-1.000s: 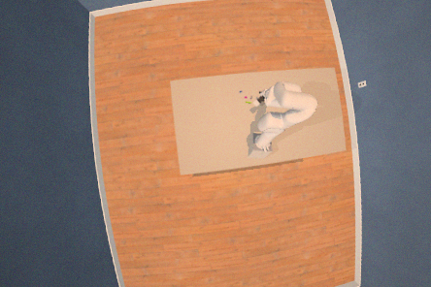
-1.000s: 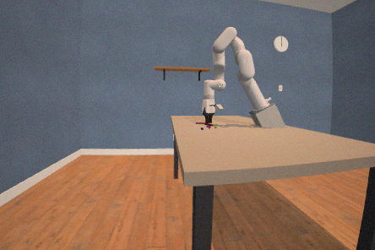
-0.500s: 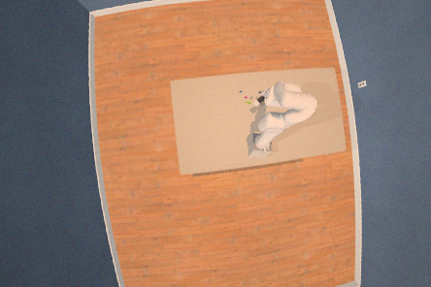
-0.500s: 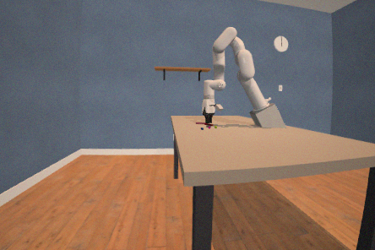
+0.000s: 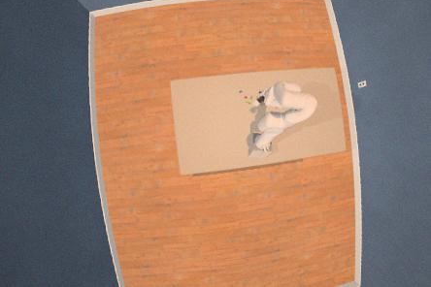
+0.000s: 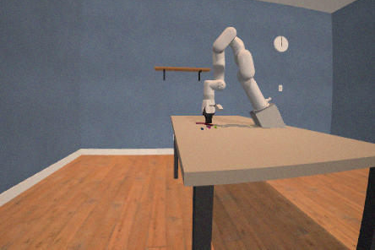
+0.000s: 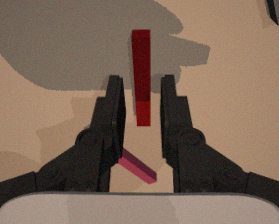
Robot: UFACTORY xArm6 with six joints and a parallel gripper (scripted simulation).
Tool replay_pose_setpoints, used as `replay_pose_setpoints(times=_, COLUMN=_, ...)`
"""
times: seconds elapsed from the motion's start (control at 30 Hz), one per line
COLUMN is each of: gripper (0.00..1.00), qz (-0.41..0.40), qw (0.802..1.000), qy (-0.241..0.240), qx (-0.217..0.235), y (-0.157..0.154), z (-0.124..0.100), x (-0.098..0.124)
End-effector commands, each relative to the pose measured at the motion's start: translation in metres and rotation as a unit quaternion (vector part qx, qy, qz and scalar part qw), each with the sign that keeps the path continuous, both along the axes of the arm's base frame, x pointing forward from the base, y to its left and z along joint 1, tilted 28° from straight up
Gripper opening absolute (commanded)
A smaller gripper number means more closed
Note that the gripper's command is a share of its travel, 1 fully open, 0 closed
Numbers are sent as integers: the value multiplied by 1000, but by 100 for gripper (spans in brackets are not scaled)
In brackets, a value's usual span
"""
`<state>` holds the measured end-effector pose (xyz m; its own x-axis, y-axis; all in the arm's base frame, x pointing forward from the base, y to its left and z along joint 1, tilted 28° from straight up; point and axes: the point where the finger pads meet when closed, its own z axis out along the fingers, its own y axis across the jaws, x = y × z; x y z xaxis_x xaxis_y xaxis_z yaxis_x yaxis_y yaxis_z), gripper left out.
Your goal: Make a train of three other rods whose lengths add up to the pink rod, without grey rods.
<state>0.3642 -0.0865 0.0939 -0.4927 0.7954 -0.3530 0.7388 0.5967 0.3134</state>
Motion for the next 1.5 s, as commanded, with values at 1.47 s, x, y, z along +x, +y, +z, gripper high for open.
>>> replay_pose_setpoints(times=1.47, gripper=24, qz=0, qw=1000, qy=-1, qx=0, y=-2, z=-11, x=7)
